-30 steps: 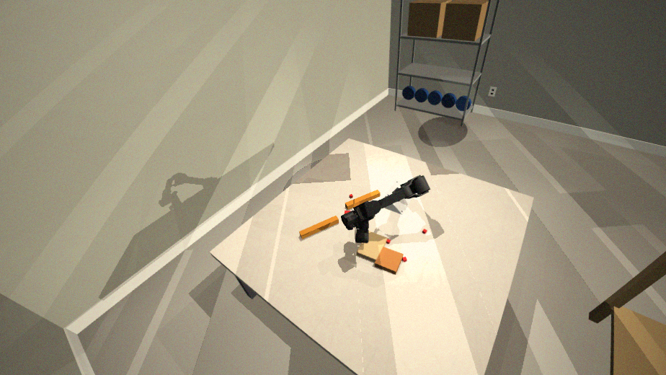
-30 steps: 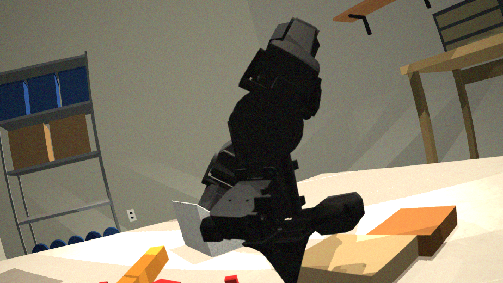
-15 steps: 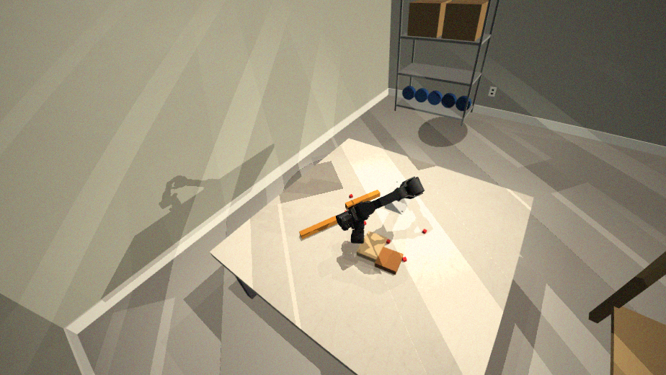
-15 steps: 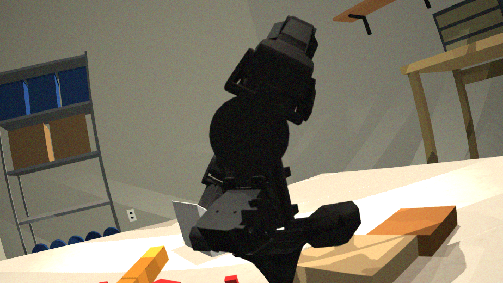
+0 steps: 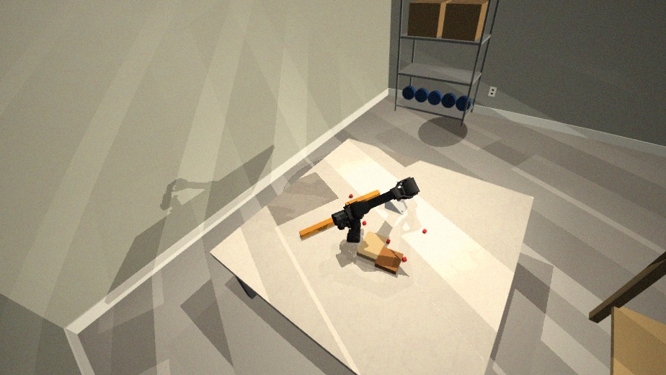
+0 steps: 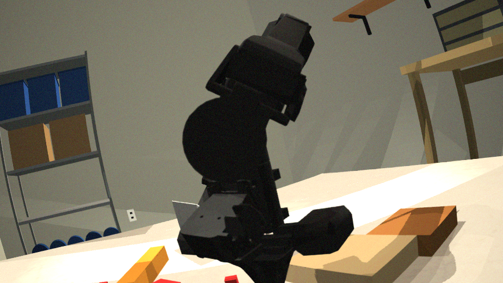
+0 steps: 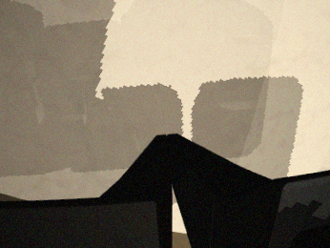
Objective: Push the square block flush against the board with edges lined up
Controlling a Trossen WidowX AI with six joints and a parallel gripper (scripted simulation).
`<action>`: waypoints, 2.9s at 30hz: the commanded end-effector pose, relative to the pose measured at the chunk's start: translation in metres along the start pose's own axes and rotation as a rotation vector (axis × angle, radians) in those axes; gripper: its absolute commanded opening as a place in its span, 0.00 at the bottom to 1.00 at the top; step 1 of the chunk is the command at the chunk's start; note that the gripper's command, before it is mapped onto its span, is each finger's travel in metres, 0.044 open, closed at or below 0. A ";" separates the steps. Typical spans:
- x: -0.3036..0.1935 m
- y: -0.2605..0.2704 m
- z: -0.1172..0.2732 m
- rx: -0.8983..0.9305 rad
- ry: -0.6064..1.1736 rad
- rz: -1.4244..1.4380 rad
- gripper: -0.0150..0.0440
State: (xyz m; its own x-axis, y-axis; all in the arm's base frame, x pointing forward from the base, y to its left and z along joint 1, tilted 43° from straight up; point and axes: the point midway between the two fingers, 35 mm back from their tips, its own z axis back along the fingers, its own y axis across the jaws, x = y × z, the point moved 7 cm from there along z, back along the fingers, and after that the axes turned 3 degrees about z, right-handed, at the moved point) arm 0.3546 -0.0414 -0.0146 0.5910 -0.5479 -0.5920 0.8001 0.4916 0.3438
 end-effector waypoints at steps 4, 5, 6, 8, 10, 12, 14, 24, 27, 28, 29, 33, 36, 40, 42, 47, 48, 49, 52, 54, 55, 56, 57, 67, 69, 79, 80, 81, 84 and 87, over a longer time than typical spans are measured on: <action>0.000 0.001 0.053 0.002 -0.019 0.010 0.25; 0.000 0.001 0.053 0.002 -0.019 0.010 0.25; 0.000 0.001 0.053 0.002 -0.019 0.010 0.25; 0.000 0.001 0.053 0.002 -0.019 0.010 0.25; -0.003 0.001 0.053 0.001 -0.018 0.034 0.25; -0.010 0.001 0.054 0.001 -0.018 0.097 0.25; -0.018 0.001 0.054 0.000 -0.018 0.166 0.25; -0.056 -0.004 0.056 -0.003 -0.016 0.513 0.25; -0.067 -0.006 0.056 -0.004 -0.015 0.616 0.25; -0.071 -0.007 0.056 -0.004 -0.015 0.651 0.25; -0.075 -0.008 0.055 -0.004 -0.015 0.686 0.25; -0.089 -0.012 0.054 -0.005 -0.014 0.824 0.25; -0.100 -0.015 0.053 -0.006 -0.013 0.928 0.25; -0.115 -0.020 0.051 -0.006 -0.011 1.067 0.25; -0.122 -0.023 0.050 -0.007 -0.011 1.136 0.25; -0.127 -0.026 0.049 -0.007 -0.010 1.188 0.25; -0.127 -0.026 0.049 -0.007 -0.010 1.188 0.25; -0.127 -0.026 0.049 -0.007 -0.010 1.188 0.25; -0.126 -0.025 0.021 -0.007 -0.011 1.188 0.25; -0.127 -0.025 -0.003 -0.004 -0.010 1.188 0.25; -0.127 -0.026 -0.006 -0.004 -0.009 1.188 0.25; -0.127 -0.026 -0.006 -0.004 -0.009 1.188 0.25; -0.127 -0.026 -0.006 -0.004 -0.009 1.188 0.25; -0.125 -0.022 -0.005 -0.004 -0.009 1.189 0.25; -0.125 -0.021 -0.005 -0.004 -0.009 1.189 0.25; -0.122 -0.015 -0.005 -0.004 -0.010 1.189 0.25; -0.122 -0.015 -0.005 -0.004 -0.010 1.189 0.25; -0.121 -0.014 -0.005 -0.004 -0.010 1.189 0.25; -0.121 -0.012 -0.005 -0.004 -0.010 1.189 0.25; -0.120 -0.010 -0.005 -0.004 -0.010 1.189 0.25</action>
State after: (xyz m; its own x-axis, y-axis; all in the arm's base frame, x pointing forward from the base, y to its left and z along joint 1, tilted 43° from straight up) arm 0.2706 0.0218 0.0476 0.9627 0.2519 0.0986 -0.2516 0.6994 0.6690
